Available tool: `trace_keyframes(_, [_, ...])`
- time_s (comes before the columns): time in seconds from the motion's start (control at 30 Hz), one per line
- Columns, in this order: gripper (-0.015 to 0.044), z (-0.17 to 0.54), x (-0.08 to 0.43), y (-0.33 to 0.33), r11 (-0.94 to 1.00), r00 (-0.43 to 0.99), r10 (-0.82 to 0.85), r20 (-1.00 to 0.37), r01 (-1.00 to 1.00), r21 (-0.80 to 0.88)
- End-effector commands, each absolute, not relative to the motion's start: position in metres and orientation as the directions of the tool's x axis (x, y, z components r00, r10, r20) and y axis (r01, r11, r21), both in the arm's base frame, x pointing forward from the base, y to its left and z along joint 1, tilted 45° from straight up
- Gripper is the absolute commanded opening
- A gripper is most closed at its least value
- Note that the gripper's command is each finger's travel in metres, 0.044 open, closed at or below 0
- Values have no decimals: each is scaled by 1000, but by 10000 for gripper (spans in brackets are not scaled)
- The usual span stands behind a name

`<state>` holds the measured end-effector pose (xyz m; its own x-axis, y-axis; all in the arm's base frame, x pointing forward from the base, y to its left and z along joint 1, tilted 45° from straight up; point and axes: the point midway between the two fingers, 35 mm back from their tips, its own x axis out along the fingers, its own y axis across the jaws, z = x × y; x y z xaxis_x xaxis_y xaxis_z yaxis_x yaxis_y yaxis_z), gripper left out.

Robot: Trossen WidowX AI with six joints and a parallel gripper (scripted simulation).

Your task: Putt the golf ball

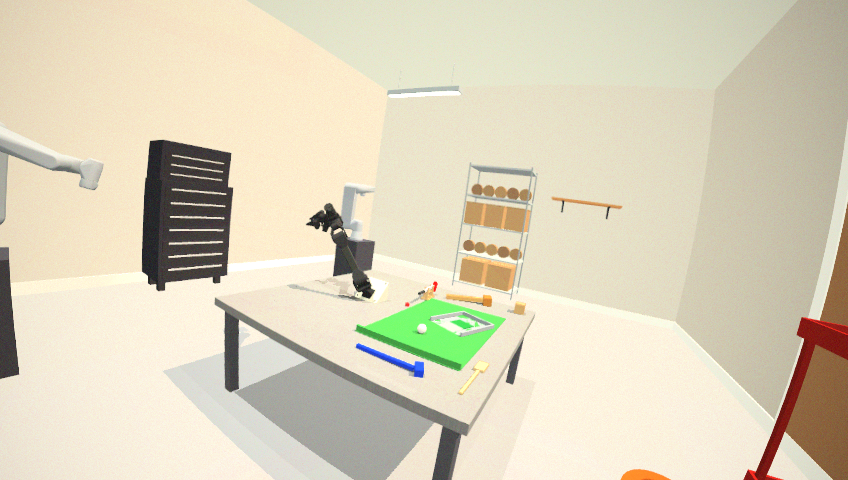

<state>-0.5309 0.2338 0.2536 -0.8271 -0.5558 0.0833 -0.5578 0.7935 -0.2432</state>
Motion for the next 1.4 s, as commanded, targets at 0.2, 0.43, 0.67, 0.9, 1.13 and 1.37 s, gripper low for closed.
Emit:
trace_keyframes(0.2, [440, 224, -506, 314, 784, -942, -333, 34, -296, -546])
trace_keyframes(0.43, [440, 179, -449, 411, 563, -996, -24, -89, 60, -824])
trace_keyframes(0.67, [440, 127, -363, 489, 161, -930, 256, -262, 309, -937])
trace_keyframes(0.9, [440, 73, -265, 532, -283, -771, 445, -457, 363, -888])
trace_keyframes(1.13, [440, 21, -153, 547, -667, -548, 520, -656, 219, -712])
trace_keyframes(1.37, [440, -23, -38, 526, -883, -310, 464, -830, -79, -464])
